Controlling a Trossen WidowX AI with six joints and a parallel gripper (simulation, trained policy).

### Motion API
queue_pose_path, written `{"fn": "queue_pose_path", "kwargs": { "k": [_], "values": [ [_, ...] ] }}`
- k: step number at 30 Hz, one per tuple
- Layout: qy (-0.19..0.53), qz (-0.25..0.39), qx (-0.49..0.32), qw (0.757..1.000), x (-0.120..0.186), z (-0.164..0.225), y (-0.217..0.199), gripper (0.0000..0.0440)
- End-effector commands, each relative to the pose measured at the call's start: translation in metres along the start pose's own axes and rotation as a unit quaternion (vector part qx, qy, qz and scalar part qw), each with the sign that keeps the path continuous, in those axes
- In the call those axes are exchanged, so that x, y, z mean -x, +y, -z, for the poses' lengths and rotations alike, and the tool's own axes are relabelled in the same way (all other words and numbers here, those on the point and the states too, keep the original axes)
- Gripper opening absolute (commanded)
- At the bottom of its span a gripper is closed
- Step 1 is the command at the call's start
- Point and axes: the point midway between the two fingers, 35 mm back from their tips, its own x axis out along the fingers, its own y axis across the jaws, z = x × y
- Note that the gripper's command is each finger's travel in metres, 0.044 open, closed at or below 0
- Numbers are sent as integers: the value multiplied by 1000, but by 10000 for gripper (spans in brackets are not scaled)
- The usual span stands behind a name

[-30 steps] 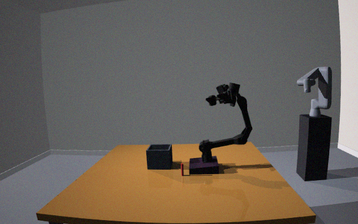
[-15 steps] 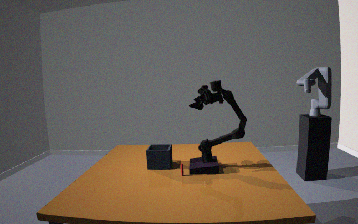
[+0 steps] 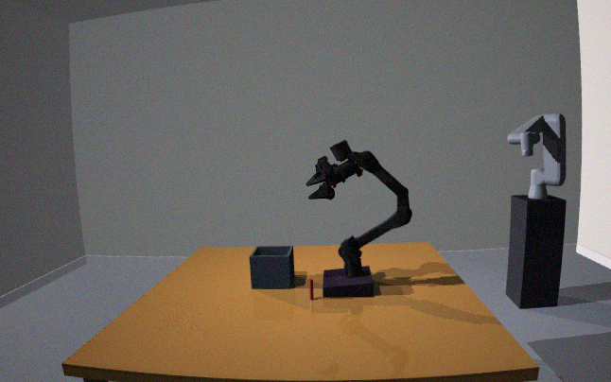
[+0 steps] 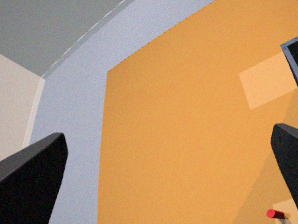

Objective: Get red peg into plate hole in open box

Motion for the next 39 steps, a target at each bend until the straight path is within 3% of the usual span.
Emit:
{"fn": "queue_pose_path", "kwargs": {
  "k": [1,14,39],
  "values": [
    [20,23,-37,999,-12,0,-13,440],
    [124,86,-179,972,-54,13,-50,440],
    [294,240,-333,863,-129,68,-66,440]
  ]
}}
